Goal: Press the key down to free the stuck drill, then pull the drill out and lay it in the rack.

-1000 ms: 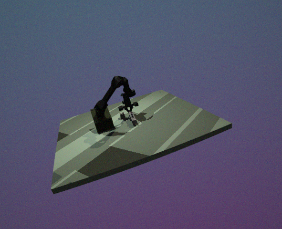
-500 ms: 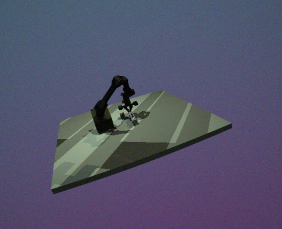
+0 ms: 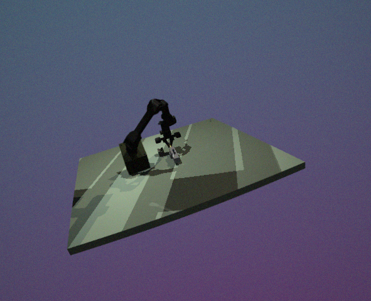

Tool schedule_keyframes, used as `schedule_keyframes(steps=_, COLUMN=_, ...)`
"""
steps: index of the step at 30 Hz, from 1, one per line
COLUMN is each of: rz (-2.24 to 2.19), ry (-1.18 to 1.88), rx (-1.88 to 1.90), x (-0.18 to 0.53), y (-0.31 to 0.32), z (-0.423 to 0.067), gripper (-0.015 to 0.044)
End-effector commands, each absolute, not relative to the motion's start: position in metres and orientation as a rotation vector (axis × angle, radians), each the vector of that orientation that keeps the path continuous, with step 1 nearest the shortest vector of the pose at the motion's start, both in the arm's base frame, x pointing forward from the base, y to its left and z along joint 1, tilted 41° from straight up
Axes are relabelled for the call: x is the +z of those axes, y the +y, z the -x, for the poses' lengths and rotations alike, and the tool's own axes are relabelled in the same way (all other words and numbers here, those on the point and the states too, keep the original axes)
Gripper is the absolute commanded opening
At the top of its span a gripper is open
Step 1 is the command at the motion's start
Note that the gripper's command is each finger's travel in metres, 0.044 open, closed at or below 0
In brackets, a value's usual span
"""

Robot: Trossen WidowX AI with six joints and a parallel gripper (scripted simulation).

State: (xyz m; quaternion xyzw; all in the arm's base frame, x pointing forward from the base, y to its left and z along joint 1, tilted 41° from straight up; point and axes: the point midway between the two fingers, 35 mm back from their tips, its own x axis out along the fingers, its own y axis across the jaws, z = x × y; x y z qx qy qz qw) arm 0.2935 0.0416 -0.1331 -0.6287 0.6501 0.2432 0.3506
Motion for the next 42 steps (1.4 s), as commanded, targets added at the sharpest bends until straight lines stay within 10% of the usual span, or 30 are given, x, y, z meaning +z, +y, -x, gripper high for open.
schedule_keyframes(steps=1, rz=1.623, ry=1.684, rx=0.628, x=-0.137, y=0.046, z=-0.294, gripper=0.0000)
schedule_keyframes(steps=42, rz=1.622, ry=1.682, rx=0.629, x=-0.135, y=0.071, z=-0.295, gripper=0.0000)
